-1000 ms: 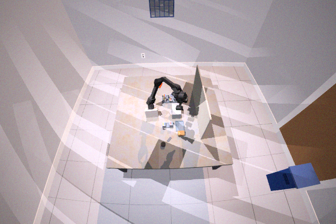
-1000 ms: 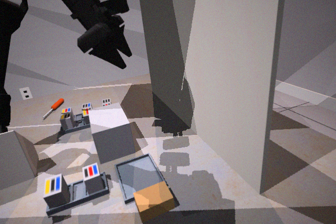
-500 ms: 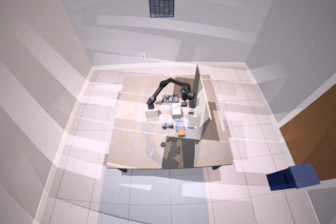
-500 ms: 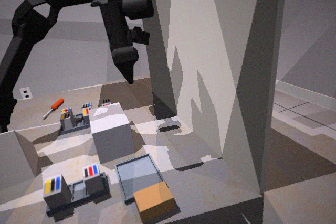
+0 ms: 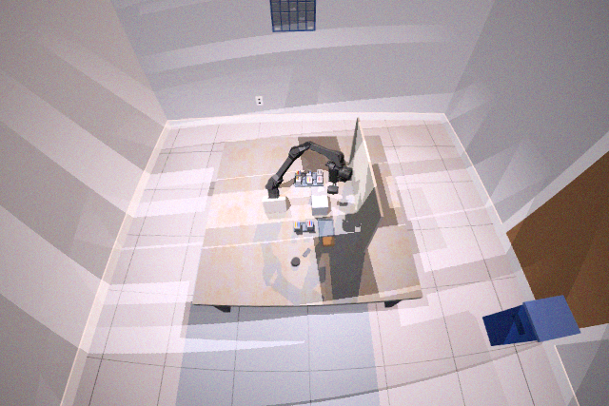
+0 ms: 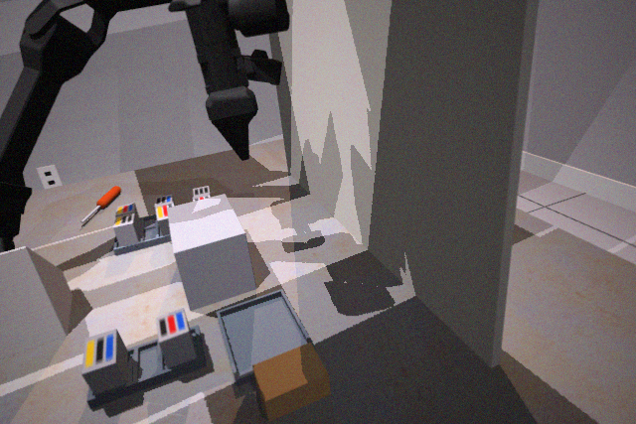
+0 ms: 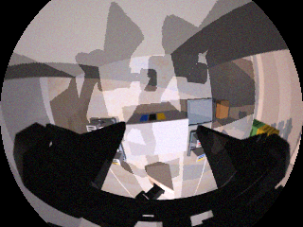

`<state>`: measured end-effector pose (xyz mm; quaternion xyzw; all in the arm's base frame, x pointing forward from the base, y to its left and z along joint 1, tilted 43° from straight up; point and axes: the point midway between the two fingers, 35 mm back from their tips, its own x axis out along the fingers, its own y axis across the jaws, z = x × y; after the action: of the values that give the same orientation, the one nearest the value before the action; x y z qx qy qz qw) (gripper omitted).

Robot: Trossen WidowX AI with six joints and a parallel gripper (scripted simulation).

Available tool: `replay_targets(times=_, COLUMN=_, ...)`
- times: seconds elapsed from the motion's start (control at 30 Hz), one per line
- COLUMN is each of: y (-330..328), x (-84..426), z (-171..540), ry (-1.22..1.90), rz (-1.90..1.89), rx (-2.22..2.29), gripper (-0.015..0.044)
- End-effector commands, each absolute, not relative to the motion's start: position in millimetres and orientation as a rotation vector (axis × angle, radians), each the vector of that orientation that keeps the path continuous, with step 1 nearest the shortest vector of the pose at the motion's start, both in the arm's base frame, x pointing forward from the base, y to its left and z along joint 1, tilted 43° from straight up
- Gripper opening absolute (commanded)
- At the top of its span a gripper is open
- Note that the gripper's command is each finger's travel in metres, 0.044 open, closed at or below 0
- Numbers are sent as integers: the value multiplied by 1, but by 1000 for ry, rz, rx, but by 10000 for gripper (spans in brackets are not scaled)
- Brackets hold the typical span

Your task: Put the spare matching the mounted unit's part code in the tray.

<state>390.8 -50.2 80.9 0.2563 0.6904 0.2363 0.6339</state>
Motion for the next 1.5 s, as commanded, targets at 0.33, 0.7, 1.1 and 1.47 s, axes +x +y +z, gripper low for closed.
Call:
replay_targets(times=0.33, y=-163, x=236, z=-33, ry=1827, rz=-416, rx=1319, gripper=440)
replay_targets(times=0.7, y=-165, x=169, z=-61, ry=1846, rz=-772, rx=1570, gripper=440)
replay_targets(times=1.1, y=-141, x=170, z=-94, ry=1845, rz=-771, rx=1571, gripper=300)
replay_targets(times=1.47, y=-140, x=170, z=-98, ry=1845, rz=-771, rx=1571, gripper=300)
